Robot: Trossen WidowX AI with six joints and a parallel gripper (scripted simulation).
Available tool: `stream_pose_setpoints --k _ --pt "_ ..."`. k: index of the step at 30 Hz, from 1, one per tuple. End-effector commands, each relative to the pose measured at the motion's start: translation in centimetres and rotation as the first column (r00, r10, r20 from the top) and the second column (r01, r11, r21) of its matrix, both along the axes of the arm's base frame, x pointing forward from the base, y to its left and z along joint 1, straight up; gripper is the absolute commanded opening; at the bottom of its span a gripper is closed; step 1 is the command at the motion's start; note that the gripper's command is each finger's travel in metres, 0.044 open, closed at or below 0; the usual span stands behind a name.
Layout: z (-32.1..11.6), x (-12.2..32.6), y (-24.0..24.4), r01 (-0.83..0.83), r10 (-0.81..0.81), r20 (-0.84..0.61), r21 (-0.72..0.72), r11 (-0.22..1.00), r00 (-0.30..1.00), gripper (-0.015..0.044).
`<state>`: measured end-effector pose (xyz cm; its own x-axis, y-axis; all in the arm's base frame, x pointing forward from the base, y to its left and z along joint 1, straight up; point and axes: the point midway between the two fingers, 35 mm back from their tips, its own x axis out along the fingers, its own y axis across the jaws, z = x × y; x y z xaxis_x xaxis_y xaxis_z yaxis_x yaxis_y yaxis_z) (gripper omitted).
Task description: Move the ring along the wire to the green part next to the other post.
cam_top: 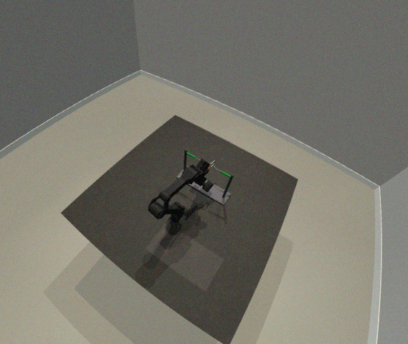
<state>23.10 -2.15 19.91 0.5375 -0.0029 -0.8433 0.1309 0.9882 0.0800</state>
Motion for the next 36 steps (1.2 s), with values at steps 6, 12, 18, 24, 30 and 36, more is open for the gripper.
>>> stream_pose_setpoints --k 6,12,18,24,30,36 --pt "0.0 0.0 -1.8 -0.200 0.201 0.002 -0.095 0.975 0.980 -0.0150" --pt "0.2 0.1 -3.2 -0.343 0.344 -0.025 -0.163 0.925 0.939 -0.0150" --pt "0.9 -0.1 -4.3 -0.460 0.446 -0.109 -0.206 0.864 0.888 -0.0150" --pt "1.0 0.0 -4.9 -0.538 0.522 -0.132 -0.240 0.808 0.843 -0.0150" --pt "1.0 -0.2 -4.8 -0.571 0.555 -0.139 -0.252 0.781 0.820 -0.0150" --pt "0.8 -0.6 -4.1 -0.556 0.541 -0.130 -0.240 0.796 0.831 -0.0150"
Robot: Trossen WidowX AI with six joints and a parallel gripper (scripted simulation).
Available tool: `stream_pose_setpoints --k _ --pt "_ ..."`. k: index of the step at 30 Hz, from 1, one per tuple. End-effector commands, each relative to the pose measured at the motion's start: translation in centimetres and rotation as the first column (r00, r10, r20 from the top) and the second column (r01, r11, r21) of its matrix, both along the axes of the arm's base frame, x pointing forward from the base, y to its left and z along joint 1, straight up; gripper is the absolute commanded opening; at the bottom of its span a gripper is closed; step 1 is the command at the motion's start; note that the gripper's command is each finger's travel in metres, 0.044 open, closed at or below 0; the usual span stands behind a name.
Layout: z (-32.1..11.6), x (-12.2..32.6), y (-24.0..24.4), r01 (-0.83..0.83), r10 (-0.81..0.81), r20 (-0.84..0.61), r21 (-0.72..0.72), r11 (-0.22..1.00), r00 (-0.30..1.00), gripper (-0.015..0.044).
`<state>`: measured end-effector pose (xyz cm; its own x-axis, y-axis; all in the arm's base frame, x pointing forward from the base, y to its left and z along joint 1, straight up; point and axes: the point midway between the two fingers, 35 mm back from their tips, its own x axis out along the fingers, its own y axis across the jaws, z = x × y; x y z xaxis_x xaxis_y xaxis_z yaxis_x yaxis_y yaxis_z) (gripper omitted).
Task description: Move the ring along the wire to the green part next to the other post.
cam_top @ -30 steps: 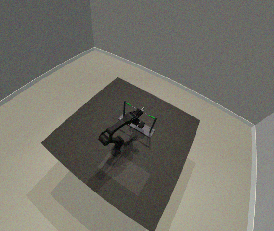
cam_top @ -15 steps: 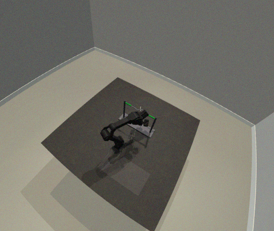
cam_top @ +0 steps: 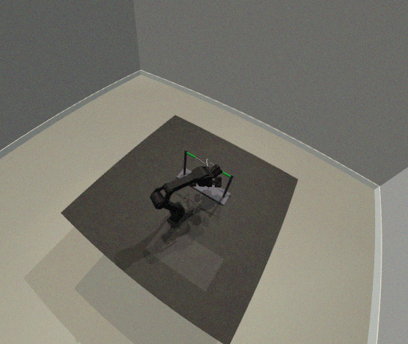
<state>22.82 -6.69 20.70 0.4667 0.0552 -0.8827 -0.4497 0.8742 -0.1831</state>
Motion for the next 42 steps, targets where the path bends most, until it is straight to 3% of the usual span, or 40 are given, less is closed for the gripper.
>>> stream_pose_setpoints --k 1,18,42 --pt "-0.1 -0.4 0.6 0.013 -0.013 0.004 0.012 1.000 1.000 -0.0150" --pt "-2.6 -0.4 4.5 0.168 -0.201 0.162 0.194 0.966 0.966 -0.0150" --pt "-5.0 2.6 10.3 0.300 -0.482 0.389 0.441 0.846 0.785 -0.0150"
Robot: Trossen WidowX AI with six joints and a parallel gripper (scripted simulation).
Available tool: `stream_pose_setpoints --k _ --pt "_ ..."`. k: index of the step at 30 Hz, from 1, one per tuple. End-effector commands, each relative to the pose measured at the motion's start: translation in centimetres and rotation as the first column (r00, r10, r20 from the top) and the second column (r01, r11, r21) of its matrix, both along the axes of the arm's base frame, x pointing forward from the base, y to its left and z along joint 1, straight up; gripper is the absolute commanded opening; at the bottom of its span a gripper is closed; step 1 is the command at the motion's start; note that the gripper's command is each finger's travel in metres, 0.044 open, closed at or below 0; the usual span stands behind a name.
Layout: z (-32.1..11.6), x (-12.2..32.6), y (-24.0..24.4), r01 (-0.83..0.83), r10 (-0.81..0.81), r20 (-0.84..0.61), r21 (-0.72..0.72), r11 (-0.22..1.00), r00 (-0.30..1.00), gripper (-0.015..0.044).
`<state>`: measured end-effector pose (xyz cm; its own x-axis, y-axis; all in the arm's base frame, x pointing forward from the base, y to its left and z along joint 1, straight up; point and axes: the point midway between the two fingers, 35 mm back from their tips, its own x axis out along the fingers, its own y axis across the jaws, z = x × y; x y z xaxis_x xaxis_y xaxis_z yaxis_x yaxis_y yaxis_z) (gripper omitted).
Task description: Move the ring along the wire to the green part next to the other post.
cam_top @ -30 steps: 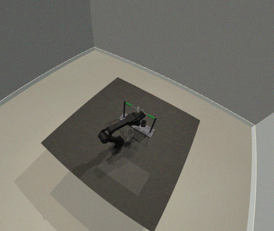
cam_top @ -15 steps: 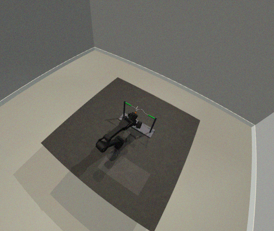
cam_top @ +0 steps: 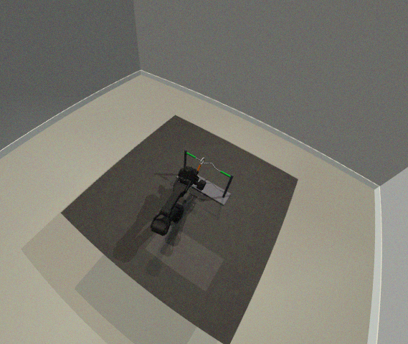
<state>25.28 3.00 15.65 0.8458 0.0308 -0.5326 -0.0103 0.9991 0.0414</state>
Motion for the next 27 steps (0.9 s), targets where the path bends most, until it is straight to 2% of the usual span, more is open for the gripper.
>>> stream_pose_setpoints --k 1,27 --pt "0.0 0.2 0.9 0.024 -0.025 0.037 0.029 0.999 0.999 -0.0150" --pt "0.0 0.2 2.9 -0.058 0.058 0.062 -0.002 0.998 0.996 -0.0150"
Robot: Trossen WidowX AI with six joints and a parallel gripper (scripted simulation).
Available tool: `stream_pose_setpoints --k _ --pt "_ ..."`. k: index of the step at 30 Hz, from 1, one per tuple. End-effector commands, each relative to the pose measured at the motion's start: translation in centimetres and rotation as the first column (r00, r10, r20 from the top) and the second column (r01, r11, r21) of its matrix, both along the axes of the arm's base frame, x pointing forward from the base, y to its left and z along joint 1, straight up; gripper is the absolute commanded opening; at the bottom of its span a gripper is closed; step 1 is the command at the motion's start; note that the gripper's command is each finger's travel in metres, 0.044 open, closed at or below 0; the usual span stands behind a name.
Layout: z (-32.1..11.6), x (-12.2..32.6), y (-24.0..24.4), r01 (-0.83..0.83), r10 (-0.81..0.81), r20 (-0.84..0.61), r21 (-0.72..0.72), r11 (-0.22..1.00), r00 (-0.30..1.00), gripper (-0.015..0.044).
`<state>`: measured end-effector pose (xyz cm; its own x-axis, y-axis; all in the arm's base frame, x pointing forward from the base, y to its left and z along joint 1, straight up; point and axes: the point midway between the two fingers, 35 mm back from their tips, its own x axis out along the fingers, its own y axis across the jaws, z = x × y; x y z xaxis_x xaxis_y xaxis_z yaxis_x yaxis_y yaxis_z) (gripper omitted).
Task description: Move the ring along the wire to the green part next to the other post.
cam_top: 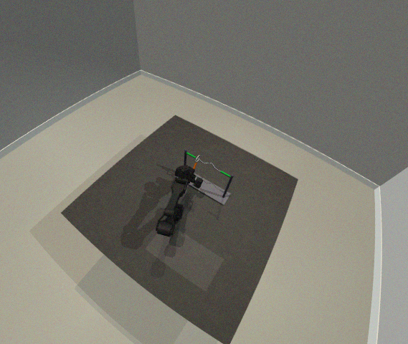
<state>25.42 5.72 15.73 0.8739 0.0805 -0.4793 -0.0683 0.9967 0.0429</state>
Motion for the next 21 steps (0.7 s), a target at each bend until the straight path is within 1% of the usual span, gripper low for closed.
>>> stream_pose_setpoints --k 1,21 --pt "0.0 0.0 0.3 -0.004 0.004 0.001 -0.004 1.000 1.000 -0.0150" --pt "0.0 0.0 2.3 -0.017 0.017 0.005 0.002 1.000 1.000 -0.0150"
